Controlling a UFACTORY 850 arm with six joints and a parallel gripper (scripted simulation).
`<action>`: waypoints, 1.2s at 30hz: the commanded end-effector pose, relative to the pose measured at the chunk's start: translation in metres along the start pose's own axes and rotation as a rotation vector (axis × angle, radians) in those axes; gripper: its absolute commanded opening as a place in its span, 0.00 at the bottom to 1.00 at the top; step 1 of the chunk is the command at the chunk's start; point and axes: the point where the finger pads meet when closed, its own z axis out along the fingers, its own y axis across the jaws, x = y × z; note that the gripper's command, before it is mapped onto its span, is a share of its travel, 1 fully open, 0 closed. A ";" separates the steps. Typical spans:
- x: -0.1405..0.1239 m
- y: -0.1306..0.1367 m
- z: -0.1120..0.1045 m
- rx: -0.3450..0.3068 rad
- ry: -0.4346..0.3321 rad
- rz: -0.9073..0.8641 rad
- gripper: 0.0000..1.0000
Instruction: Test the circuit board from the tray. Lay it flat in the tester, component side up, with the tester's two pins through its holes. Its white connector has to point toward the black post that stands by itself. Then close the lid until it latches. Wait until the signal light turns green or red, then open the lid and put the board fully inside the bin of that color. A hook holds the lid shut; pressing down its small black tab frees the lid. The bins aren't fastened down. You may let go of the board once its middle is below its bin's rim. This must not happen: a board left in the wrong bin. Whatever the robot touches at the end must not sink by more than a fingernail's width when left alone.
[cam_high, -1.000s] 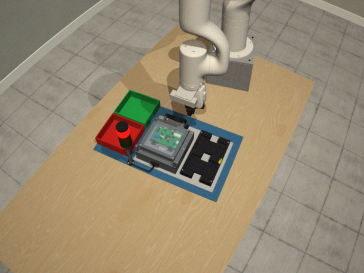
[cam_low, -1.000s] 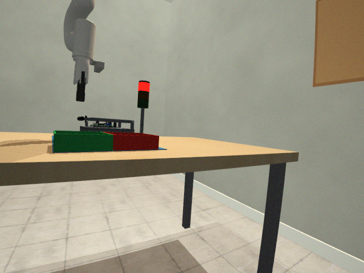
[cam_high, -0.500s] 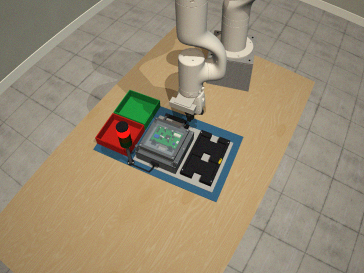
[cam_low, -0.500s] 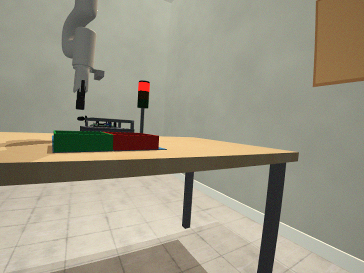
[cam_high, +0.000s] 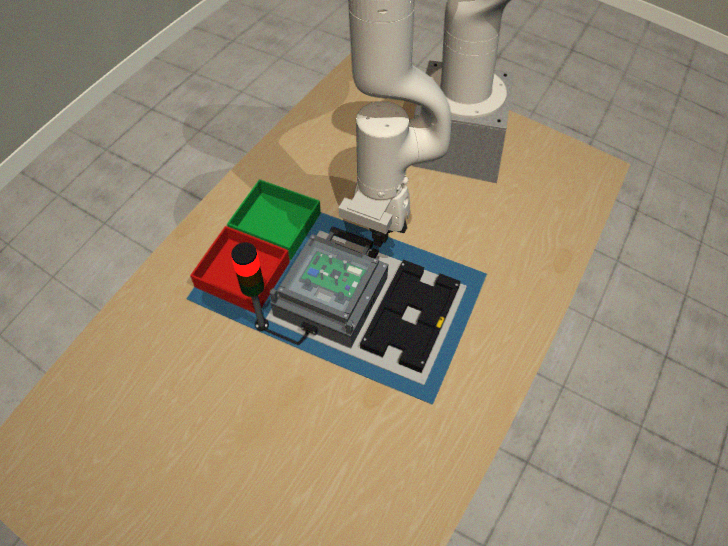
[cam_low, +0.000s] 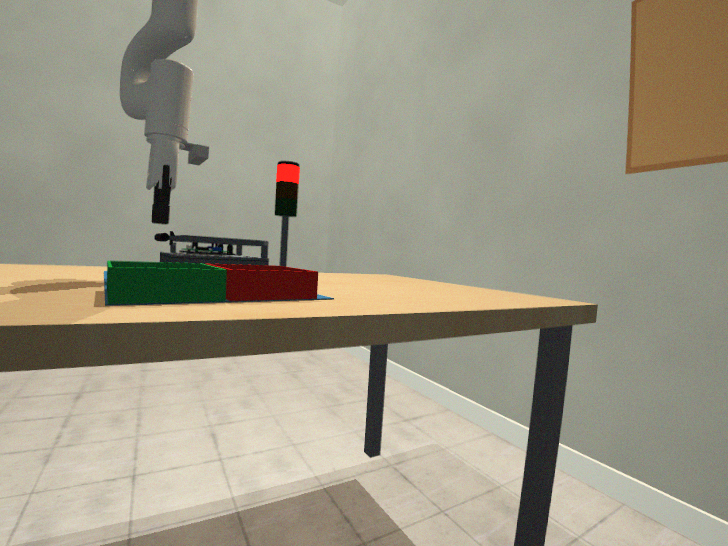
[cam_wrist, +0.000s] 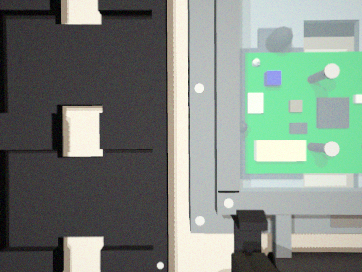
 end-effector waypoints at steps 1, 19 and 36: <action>0.001 0.000 0.000 -0.016 0.018 0.001 0.00; 0.001 0.000 0.013 -0.016 0.018 0.001 0.00; 0.002 0.001 0.026 -0.016 0.018 0.001 0.00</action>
